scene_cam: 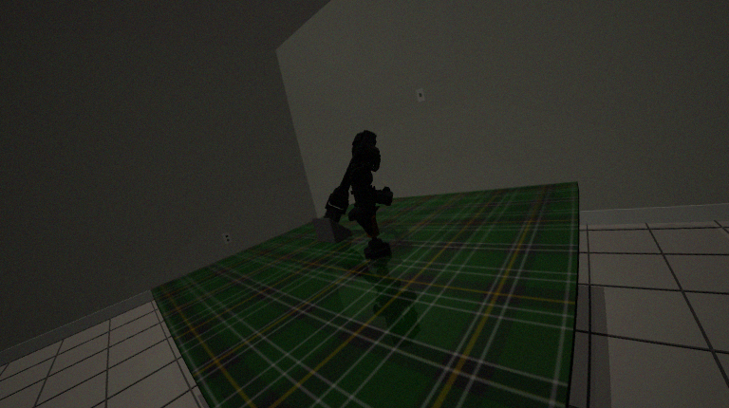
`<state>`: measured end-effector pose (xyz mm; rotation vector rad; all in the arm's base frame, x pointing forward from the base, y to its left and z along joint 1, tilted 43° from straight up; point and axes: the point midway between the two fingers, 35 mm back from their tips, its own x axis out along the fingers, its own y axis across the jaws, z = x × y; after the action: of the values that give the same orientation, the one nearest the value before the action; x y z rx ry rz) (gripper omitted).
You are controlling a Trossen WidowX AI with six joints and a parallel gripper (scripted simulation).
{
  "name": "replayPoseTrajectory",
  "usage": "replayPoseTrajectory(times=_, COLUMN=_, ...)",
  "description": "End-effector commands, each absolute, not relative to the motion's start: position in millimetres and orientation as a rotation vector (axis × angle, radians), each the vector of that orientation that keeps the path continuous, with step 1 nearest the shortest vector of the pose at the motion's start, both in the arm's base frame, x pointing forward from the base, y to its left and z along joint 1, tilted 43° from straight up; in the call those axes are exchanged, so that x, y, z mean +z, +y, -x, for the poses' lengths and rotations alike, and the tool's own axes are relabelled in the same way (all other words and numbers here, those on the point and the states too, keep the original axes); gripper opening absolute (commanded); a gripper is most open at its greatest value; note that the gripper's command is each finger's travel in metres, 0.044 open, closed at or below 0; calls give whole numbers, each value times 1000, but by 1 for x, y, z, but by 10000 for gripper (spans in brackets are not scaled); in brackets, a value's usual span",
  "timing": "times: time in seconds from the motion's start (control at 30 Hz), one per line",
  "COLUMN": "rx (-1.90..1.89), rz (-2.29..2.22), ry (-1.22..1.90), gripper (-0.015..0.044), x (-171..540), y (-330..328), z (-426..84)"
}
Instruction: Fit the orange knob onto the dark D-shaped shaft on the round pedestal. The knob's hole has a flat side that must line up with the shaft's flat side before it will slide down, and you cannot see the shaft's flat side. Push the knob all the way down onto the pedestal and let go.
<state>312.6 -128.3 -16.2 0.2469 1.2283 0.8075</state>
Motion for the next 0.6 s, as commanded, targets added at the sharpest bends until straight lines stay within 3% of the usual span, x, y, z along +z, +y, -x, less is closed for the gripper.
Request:
replayPoseTrajectory(times=0.0, rx=846, rz=-185, ry=1194, gripper=0, x=-13, y=-131, z=-313)
replayPoseTrajectory(times=0.57, rx=917, rz=-85, ry=1138, gripper=0, x=-19, y=-129, z=-315)
